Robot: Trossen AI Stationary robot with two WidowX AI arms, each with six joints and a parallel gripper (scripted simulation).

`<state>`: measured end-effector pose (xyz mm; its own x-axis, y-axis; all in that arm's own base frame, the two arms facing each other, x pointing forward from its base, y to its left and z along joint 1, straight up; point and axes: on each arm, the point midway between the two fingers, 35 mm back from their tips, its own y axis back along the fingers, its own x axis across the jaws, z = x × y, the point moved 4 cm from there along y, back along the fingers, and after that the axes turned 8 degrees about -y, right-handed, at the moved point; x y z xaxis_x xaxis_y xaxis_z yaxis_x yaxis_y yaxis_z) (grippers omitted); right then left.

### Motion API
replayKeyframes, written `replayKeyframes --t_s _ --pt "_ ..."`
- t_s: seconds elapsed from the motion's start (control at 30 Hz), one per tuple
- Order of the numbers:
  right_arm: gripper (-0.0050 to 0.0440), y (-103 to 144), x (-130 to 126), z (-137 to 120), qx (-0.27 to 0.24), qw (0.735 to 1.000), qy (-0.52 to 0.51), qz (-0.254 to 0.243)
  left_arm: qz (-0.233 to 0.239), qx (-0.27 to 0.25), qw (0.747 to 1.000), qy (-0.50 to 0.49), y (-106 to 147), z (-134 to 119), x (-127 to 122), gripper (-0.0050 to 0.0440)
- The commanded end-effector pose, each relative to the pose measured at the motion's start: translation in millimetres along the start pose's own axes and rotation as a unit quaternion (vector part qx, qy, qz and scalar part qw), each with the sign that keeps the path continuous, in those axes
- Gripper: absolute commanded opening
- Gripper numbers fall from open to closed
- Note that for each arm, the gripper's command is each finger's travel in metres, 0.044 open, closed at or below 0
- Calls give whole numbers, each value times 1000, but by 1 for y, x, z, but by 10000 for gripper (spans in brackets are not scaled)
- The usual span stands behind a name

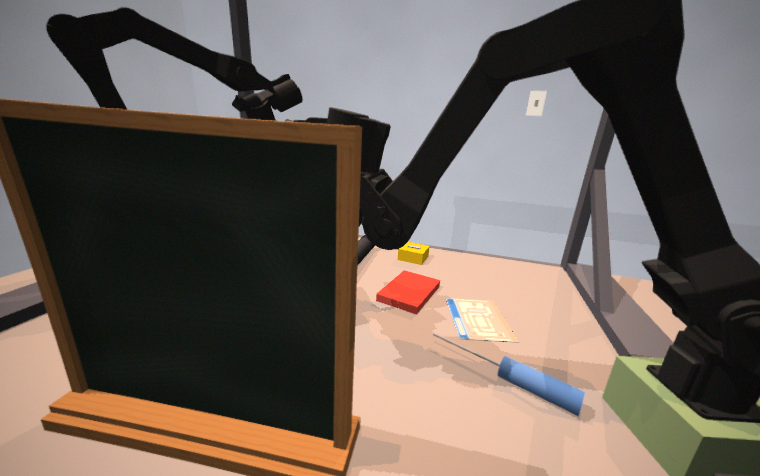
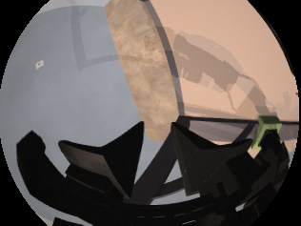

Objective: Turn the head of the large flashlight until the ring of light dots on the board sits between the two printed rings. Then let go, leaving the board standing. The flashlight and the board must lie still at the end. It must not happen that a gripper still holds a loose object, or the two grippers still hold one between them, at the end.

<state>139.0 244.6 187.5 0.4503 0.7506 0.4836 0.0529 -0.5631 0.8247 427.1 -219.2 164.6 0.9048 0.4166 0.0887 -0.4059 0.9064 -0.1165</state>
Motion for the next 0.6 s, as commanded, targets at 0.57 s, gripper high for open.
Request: replayKeyframes --t_s 0.57 --pt "150 39 15 56 -132 978 109 120 124 6 992 -19 38 72 23 230"
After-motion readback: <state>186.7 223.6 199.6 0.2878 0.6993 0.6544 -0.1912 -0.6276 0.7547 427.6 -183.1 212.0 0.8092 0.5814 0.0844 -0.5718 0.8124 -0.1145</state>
